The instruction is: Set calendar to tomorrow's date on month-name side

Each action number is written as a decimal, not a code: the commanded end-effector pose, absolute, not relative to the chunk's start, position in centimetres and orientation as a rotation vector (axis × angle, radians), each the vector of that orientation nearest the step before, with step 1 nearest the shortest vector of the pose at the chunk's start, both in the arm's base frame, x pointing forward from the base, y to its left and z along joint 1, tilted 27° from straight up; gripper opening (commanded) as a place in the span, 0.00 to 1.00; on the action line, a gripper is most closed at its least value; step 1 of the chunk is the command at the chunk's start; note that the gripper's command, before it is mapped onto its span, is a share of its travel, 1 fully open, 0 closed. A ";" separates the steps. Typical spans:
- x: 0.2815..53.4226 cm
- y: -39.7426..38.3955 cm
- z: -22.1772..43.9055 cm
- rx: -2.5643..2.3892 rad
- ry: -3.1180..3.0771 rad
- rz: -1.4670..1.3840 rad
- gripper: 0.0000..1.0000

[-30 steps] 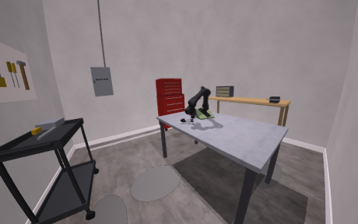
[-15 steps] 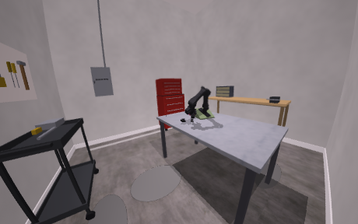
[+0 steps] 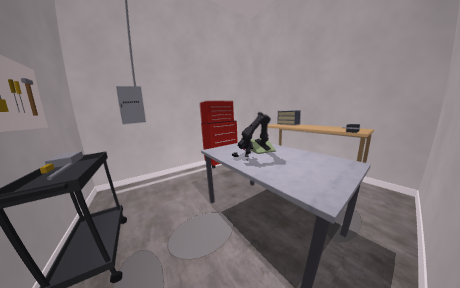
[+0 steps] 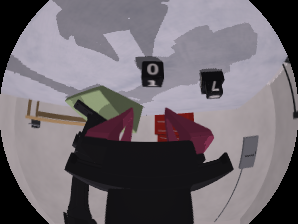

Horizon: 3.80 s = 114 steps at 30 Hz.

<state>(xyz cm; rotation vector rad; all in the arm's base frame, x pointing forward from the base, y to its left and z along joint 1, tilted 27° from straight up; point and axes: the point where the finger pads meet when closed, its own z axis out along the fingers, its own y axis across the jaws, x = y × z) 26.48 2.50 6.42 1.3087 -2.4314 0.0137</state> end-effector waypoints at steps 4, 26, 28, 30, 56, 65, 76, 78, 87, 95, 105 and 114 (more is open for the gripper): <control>27.2 2.9 5.7 1.308 -2.461 0.027 0.45; 27.7 4.4 2.6 1.308 -2.461 0.027 0.45; 27.7 4.4 2.5 1.308 -2.461 0.027 0.45; 27.7 4.5 2.4 1.308 -2.461 0.027 0.45; 27.8 4.8 1.8 1.308 -2.461 0.026 0.45; 27.8 4.8 1.8 1.308 -2.461 0.026 0.45; 27.8 4.8 1.8 1.308 -2.461 0.026 0.45; 27.8 4.8 1.8 1.308 -2.461 0.026 0.45; 27.8 4.8 1.8 1.308 -2.461 0.026 0.26; 27.8 4.8 1.8 1.308 -2.461 0.026 0.26; 27.8 4.8 1.8 1.308 -2.461 0.026 0.26; 27.8 4.8 1.8 1.308 -2.461 0.026 0.26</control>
